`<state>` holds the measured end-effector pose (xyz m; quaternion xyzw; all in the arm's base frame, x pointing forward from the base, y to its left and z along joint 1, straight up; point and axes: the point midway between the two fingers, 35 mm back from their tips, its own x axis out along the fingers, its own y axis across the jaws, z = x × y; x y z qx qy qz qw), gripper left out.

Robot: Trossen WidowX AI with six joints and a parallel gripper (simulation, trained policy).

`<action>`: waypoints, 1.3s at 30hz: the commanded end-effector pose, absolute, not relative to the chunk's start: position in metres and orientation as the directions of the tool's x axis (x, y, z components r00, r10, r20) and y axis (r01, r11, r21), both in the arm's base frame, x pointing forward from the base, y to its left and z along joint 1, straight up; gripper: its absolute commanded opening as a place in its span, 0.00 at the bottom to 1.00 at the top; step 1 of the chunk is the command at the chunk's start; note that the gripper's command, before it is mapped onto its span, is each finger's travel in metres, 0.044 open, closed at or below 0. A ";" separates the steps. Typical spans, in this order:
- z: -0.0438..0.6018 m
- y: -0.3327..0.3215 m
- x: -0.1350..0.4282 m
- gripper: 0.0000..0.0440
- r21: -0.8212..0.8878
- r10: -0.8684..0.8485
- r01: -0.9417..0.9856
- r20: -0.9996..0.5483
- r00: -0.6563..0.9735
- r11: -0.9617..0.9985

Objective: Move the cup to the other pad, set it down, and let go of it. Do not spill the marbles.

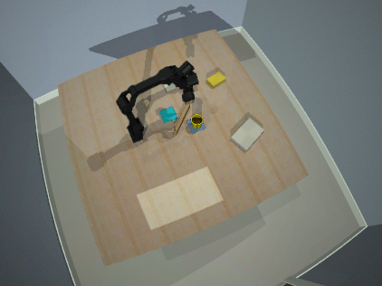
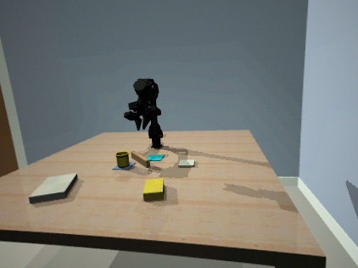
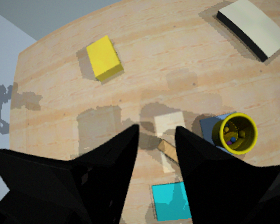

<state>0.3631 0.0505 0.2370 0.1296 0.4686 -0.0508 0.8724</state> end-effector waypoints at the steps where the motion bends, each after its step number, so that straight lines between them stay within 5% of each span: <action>1: 0.233 0.048 0.363 0.30 0.154 0.018 0.218 -0.853 0.522 0.964; 39: 0.157 -0.021 0.351 0.32 -0.095 -0.104 0.124 -0.993 0.063 0.988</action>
